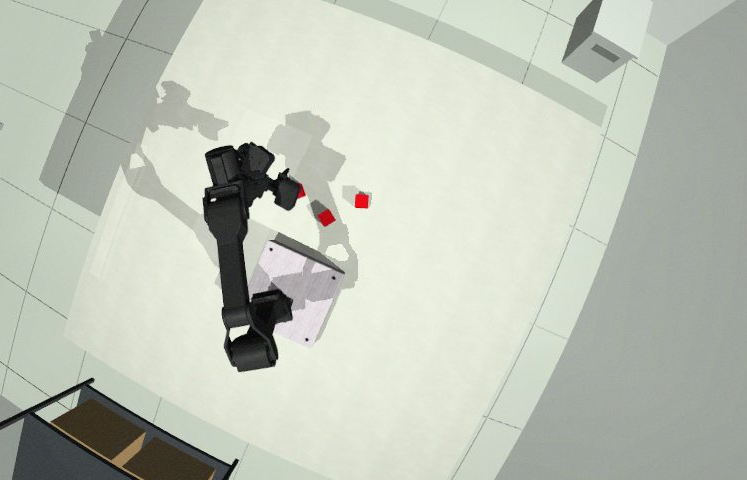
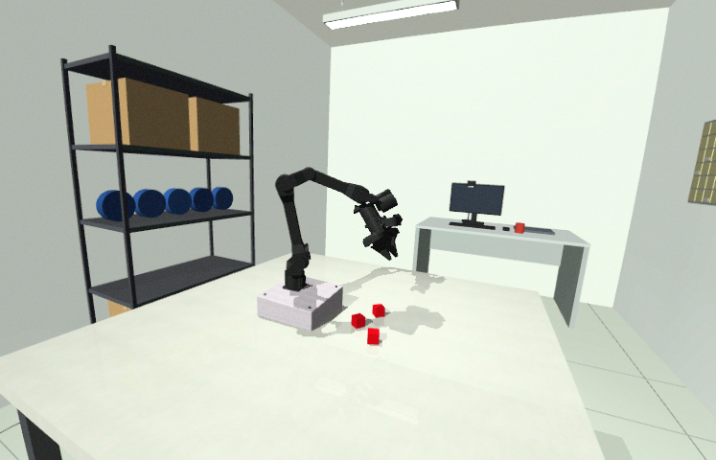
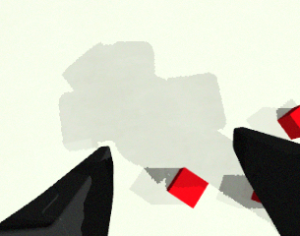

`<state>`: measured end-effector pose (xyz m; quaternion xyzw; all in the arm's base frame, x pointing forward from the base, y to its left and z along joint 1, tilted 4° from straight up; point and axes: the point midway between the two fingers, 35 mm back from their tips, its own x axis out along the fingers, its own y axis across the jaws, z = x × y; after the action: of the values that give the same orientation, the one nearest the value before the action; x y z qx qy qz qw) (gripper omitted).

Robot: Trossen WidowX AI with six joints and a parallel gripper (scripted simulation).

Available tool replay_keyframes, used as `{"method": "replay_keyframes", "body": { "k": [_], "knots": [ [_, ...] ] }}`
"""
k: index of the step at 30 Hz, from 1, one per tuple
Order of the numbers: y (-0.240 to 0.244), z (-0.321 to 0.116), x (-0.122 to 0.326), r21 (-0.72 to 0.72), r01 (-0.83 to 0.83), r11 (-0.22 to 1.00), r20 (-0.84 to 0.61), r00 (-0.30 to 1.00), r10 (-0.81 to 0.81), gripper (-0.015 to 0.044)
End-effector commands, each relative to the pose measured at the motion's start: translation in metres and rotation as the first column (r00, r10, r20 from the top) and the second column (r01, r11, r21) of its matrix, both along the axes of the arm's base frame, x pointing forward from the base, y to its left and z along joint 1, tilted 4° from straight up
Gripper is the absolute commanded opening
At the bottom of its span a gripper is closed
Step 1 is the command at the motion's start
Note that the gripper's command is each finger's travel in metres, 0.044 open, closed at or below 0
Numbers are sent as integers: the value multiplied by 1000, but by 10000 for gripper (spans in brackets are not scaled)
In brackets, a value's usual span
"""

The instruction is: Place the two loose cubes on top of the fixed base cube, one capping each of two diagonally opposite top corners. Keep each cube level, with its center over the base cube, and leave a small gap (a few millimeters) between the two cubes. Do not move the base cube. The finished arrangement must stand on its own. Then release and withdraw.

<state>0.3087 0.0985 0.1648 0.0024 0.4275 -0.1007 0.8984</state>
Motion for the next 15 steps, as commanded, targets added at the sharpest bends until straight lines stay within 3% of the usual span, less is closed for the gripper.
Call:
{"method": "replay_keyframes", "body": {
  "k": [1, 15],
  "knots": [
    [-25, -14, -2, 23, 77, 997, -93, 993, -75, 265],
    [-110, -55, -34, 115, 411, 904, -428, 842, -328, 265]
  ]
}}
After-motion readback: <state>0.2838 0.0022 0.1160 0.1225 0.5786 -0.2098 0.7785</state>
